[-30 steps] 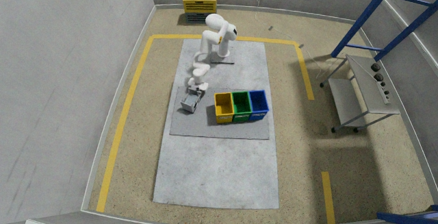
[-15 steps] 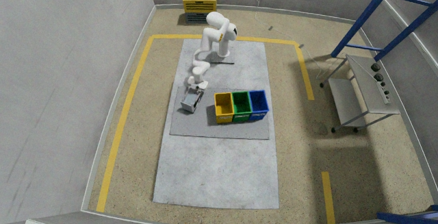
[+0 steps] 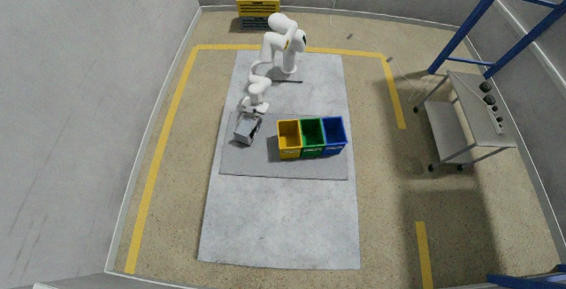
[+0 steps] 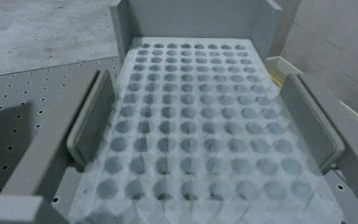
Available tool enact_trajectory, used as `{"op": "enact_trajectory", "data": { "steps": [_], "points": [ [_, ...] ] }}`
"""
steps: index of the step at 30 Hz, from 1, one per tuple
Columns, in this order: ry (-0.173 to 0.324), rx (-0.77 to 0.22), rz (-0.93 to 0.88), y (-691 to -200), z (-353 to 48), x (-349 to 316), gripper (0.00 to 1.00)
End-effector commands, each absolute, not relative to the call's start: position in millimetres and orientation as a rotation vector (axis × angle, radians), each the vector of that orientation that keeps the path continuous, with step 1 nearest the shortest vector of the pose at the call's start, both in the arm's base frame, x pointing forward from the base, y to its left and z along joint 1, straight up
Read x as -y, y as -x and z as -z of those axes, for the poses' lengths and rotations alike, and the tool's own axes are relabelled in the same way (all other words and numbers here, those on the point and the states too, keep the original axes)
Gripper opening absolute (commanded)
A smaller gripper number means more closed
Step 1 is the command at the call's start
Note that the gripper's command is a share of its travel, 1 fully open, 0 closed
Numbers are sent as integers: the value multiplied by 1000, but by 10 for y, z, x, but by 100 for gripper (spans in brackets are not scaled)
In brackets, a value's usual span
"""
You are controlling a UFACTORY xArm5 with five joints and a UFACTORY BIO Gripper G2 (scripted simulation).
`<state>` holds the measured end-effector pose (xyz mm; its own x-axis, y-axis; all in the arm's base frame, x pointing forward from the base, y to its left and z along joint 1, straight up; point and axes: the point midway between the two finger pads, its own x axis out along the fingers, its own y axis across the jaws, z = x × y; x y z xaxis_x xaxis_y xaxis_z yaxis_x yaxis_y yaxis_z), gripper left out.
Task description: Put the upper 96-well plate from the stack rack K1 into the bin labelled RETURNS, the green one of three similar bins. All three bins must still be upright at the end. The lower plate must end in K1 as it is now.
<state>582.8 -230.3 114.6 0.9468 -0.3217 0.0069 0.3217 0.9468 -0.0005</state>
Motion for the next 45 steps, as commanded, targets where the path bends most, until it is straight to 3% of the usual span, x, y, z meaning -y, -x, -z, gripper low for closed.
{"op": "enact_trajectory", "data": {
  "steps": [1, 45],
  "points": [
    [6, 14, 322, -5843, -1225, 2299, 0],
    [6, 14, 322, -5839, -1893, 2296, 0]
  ]
}}
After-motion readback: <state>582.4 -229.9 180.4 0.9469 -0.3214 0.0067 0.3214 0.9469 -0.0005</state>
